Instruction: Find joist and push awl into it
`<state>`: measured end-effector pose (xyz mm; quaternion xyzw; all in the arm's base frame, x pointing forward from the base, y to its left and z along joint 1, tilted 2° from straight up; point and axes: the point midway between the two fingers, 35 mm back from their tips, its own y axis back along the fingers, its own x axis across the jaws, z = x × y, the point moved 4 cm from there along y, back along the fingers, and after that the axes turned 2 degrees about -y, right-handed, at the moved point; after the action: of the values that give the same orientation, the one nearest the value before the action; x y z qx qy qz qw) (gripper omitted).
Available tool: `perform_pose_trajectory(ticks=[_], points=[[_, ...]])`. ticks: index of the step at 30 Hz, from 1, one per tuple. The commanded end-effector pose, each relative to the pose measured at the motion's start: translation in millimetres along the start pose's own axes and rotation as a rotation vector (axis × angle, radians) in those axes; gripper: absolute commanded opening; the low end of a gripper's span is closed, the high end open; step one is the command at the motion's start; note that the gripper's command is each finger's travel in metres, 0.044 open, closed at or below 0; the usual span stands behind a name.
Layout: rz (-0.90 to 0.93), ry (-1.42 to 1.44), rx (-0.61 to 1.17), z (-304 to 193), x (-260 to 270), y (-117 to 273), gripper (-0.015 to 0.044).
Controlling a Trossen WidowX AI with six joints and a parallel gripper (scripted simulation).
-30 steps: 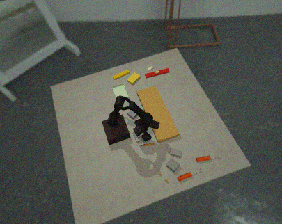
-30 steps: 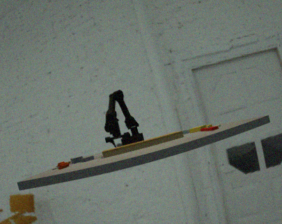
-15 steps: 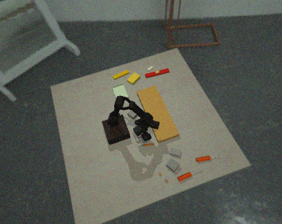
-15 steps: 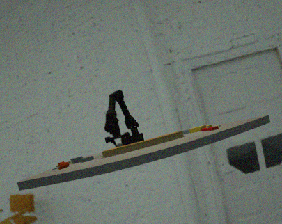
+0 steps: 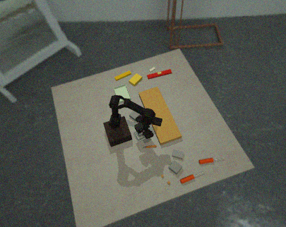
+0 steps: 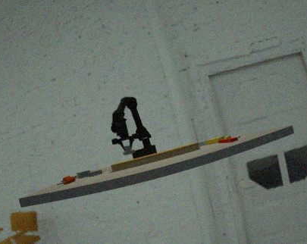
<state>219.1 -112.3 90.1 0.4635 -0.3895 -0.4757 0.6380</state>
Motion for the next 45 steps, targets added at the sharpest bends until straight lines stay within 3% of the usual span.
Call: perform_pose_trajectory(ticks=[1, 8, 45], points=[[0.008, -0.008, 0.011, 7.2, -0.1, 23.2, 0.0], [0.01, 0.076, 0.026, 3.7, 1.6, 25.5, 0.0], [0.202, 1.336, 0.213, -56.9, 29.1, 47.6, 0.0]])
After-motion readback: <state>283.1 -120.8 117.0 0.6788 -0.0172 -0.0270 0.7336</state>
